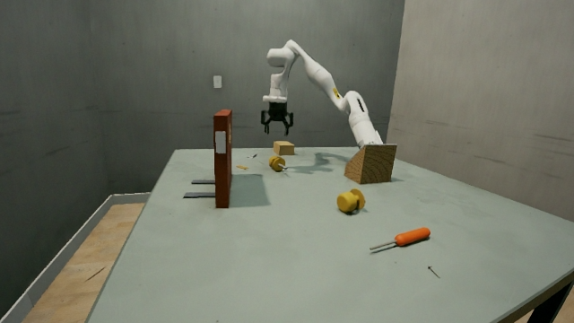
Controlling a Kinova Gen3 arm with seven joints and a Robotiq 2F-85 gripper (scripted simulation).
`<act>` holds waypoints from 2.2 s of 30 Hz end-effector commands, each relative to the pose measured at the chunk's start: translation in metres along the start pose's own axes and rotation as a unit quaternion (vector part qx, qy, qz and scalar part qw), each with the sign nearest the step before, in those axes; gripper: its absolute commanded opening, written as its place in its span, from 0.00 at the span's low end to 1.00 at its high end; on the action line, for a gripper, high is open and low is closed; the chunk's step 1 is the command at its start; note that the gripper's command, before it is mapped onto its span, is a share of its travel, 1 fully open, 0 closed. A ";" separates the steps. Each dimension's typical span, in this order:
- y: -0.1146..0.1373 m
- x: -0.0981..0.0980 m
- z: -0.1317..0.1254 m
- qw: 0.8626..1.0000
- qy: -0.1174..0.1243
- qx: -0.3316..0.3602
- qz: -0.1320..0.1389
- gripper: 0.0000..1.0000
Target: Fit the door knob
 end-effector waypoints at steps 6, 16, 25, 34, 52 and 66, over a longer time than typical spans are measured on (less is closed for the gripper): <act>0.003 0.006 0.005 1.000 -0.003 0.005 -0.002 0.90; 0.002 0.006 0.004 1.000 -0.002 0.010 -0.004 0.90; 0.002 0.006 0.004 0.999 0.002 0.050 -0.010 0.90; 0.004 0.006 0.003 0.994 0.007 0.106 -0.019 0.90; 0.004 0.008 0.003 0.971 0.009 0.235 -0.043 0.90; 0.006 0.016 0.009 0.966 0.005 0.253 -0.043 0.90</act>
Point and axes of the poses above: the point where the finger pads meet when closed, its own x axis out along the fingers, its own z axis across the jaws, y = z × x, the point moved 1 cm from there along -x, back along the fingers, and after that the axes turned 12 degrees about -x, right-handed, at the moved point
